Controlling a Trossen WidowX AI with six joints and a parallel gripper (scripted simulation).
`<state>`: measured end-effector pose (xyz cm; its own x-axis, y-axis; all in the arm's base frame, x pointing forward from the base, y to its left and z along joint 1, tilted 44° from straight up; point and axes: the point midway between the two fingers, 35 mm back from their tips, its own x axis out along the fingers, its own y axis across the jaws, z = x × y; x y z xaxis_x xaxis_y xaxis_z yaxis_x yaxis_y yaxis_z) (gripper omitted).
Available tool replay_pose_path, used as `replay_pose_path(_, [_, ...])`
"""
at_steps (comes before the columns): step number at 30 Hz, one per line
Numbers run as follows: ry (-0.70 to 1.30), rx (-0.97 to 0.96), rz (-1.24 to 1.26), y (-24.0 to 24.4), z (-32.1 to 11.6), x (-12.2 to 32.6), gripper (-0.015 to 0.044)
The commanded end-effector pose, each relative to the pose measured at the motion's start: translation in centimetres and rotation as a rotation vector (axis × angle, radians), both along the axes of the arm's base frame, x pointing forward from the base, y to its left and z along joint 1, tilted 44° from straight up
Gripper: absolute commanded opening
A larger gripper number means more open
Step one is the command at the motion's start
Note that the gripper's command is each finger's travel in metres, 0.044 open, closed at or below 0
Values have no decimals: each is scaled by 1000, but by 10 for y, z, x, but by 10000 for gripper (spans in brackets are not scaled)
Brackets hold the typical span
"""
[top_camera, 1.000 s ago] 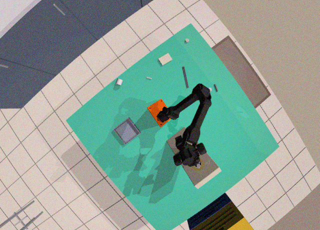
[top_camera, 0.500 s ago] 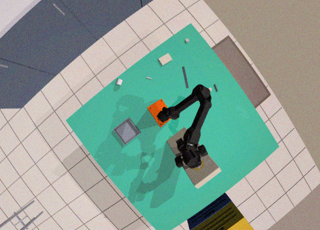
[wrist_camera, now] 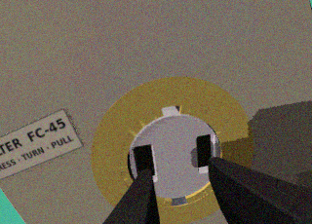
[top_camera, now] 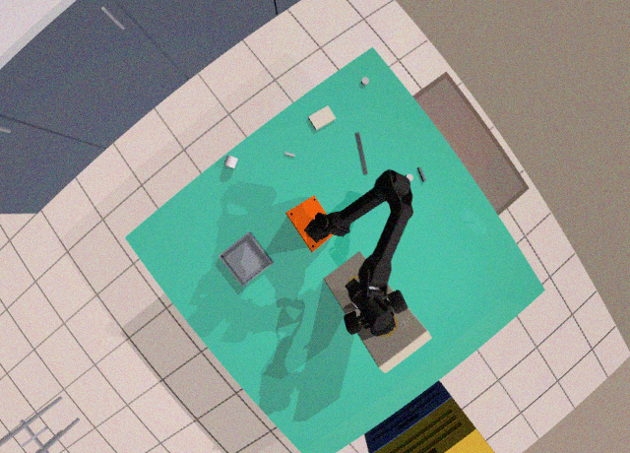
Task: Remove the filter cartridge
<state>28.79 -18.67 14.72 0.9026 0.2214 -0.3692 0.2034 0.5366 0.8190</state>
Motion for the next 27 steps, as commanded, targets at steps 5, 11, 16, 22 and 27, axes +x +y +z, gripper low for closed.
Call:
replay_pose_path(5, [2,8,-5,4,-5,8,118])
replay_pose_path(11, [2,7,-5,3,-6,8,118])
replay_pose_path(16, [2,7,-5,3,-6,8,118])
replay_pose_path(22, [2,7,-5,2,-5,9,118])
replay_pose_path(27, [2,7,-5,2,-5,9,118])
